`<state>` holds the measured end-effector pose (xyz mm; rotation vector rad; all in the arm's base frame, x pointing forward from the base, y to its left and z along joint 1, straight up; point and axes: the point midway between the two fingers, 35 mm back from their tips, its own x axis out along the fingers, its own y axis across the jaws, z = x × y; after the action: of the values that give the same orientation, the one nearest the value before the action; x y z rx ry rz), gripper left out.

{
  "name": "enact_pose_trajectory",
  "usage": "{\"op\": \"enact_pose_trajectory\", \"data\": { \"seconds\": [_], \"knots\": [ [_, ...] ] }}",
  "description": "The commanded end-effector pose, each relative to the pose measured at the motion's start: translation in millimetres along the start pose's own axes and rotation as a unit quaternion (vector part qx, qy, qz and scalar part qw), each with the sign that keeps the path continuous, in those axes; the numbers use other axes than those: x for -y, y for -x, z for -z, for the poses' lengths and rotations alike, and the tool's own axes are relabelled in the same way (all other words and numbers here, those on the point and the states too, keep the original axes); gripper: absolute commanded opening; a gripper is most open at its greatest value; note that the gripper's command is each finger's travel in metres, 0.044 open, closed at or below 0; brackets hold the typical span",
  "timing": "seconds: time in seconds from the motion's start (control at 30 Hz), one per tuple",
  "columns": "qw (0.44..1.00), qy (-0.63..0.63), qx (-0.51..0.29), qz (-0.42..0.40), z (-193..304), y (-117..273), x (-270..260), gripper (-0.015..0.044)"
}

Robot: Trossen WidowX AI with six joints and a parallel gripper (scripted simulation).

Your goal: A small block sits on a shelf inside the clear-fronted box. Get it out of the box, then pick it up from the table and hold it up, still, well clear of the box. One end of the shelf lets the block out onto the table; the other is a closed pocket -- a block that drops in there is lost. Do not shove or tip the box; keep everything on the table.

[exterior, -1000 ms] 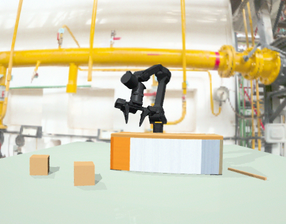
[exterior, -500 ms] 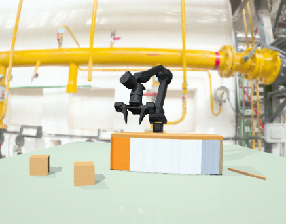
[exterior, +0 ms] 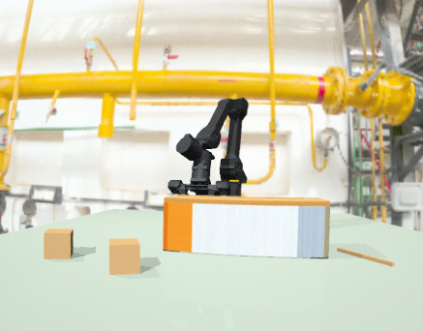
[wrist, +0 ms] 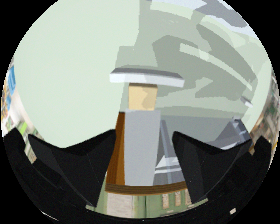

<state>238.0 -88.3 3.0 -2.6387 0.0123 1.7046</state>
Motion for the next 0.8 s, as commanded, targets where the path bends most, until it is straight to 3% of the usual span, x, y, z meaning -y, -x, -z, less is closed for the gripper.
{"op": "enact_pose_trajectory", "data": {
  "seconds": [0.0,0.77],
  "knots": [
    [1.0,-0.001,-0.005,-0.003,-1,-6,-1,0.0285],
    [1.0,-0.002,-0.004,-0.003,-17,-40,-2,0.0285]
  ]
}}
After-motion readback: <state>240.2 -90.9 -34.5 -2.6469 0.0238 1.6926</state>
